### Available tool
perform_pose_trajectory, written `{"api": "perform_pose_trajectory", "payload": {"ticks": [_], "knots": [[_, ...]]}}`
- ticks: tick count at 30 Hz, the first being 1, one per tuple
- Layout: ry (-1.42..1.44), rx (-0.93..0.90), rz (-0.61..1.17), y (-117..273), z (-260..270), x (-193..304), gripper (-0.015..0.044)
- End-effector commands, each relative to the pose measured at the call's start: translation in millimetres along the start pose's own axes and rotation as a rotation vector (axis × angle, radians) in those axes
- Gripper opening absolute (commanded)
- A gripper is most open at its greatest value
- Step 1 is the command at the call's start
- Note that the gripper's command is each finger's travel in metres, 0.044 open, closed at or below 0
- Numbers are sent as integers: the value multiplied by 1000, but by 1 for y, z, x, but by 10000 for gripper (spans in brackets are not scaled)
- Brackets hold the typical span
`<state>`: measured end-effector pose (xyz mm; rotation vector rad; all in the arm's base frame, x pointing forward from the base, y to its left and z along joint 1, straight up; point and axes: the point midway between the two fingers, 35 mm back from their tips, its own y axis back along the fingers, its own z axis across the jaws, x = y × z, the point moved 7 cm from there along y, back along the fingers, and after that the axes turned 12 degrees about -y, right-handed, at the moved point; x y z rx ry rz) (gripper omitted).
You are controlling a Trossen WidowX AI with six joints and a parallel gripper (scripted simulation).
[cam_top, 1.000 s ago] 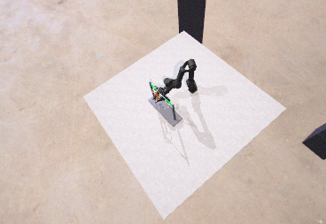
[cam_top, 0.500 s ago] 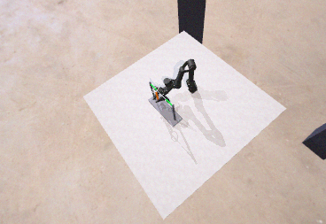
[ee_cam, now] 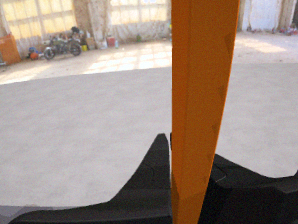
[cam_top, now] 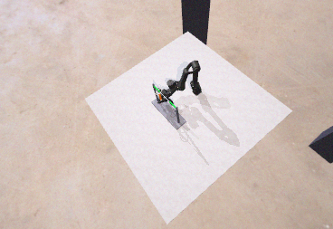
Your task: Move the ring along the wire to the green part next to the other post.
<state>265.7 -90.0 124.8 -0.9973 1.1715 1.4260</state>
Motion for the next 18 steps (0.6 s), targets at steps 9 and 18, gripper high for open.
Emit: {"api": "perform_pose_trajectory", "payload": {"ticks": [9, 18], "knots": [[0, 1, 0, 0, 1, -4, -150], [-2, 6, -2, 3, 5, -19, -150]]}}
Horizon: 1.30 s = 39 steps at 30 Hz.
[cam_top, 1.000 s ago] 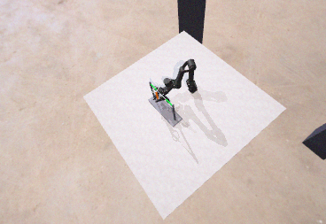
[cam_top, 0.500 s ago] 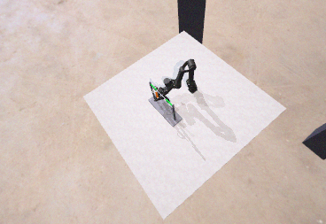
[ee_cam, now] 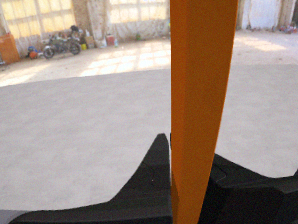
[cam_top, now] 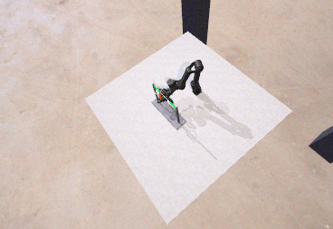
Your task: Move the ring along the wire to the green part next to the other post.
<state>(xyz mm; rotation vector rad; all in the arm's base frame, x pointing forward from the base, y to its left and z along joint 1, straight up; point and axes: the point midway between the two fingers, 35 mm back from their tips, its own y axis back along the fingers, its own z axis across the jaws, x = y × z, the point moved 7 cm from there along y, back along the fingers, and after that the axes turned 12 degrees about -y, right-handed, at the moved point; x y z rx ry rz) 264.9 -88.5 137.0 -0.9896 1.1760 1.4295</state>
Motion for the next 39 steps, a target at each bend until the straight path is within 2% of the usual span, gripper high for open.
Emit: {"api": "perform_pose_trajectory", "payload": {"ticks": [1, 39], "knots": [[1, 3, -9, 1, 2, -8, -150], [-3, 3, -8, 1, 17, -6, -150]]}}
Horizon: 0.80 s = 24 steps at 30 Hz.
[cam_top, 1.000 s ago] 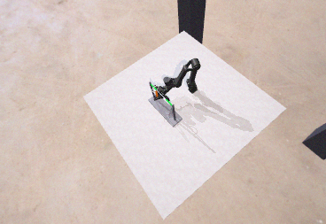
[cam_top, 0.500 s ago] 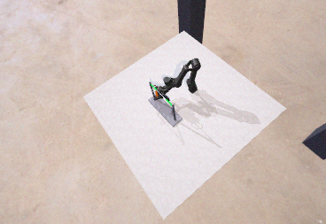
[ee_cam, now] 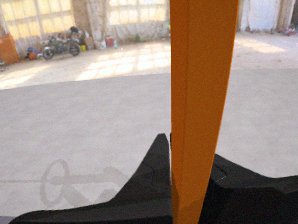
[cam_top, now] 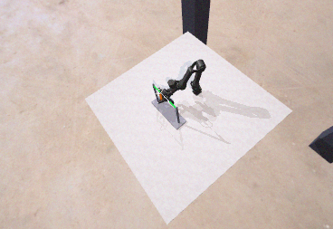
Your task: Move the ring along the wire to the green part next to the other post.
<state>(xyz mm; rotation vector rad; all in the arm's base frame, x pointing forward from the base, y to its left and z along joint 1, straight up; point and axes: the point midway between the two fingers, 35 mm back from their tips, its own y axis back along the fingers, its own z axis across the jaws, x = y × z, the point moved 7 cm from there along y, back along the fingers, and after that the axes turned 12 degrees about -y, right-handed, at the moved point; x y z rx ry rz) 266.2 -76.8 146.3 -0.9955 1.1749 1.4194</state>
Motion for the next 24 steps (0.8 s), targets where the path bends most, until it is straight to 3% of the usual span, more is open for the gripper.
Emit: {"api": "perform_pose_trajectory", "payload": {"ticks": [1, 24], "knots": [[-8, 0, 1, 1, 5, 1, -150], [-11, 0, 2, 1, 28, 6, -150]]}}
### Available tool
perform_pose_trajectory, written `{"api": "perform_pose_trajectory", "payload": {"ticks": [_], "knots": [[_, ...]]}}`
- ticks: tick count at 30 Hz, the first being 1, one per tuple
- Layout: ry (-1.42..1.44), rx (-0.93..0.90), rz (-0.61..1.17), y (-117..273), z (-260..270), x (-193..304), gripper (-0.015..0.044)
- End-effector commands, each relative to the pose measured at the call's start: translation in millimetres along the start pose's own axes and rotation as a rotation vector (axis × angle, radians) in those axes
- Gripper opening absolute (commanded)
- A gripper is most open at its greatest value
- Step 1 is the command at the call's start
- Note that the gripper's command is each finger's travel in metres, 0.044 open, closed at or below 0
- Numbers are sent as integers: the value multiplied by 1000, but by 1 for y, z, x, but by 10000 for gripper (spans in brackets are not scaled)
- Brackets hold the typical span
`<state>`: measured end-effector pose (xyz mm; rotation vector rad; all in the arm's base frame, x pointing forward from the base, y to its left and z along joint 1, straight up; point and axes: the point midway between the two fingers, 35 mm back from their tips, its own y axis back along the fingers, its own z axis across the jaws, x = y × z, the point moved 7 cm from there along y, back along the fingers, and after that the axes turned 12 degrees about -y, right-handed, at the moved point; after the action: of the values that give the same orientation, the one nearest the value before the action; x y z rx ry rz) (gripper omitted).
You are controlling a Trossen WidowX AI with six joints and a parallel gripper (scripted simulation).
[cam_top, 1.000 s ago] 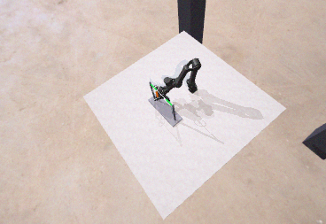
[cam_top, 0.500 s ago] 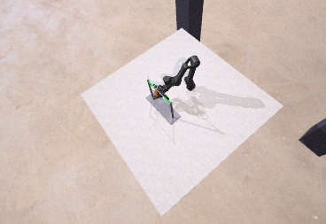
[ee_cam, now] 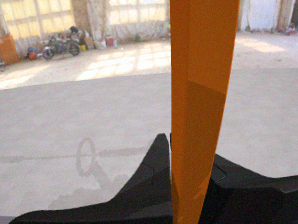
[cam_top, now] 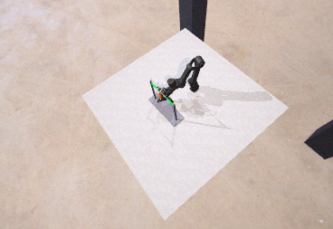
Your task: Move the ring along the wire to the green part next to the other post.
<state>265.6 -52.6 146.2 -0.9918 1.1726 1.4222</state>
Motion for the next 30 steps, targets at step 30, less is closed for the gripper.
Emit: {"api": "perform_pose_trajectory", "payload": {"ticks": [30], "knots": [[-10, 1, 1, 1, 34, 7, -150]]}}
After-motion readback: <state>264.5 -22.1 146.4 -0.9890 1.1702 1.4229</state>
